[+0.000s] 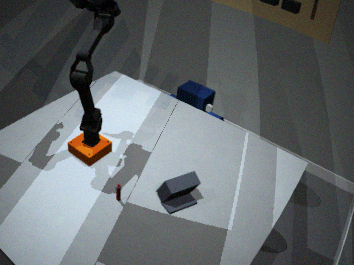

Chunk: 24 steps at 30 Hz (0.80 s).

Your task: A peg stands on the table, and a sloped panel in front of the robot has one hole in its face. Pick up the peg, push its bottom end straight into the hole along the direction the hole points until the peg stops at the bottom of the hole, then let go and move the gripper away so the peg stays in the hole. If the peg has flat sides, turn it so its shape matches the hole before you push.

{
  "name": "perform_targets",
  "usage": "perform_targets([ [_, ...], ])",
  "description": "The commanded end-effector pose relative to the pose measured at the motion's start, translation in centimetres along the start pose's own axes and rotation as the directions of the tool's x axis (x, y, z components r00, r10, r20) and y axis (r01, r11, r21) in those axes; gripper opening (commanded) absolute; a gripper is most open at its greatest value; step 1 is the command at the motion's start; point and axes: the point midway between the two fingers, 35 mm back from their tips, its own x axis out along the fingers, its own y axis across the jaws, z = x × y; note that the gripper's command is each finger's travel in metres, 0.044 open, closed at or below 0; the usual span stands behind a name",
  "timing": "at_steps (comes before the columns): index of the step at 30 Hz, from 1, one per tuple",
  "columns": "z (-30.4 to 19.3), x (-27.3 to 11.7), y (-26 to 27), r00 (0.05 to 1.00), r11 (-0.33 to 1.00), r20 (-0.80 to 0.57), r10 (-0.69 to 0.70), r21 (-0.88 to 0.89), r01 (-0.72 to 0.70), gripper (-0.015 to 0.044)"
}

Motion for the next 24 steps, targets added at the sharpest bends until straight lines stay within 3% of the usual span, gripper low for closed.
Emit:
perform_targets([
  [1,0.0,0.0,0.0,1.0,1.0,0.001,-0.001,0.0,0.001,0.0426],
  [24,1.9,-5.8,-7.8,0.92,0.947,0.225,-0.322,0.094,0.308,0.044],
])
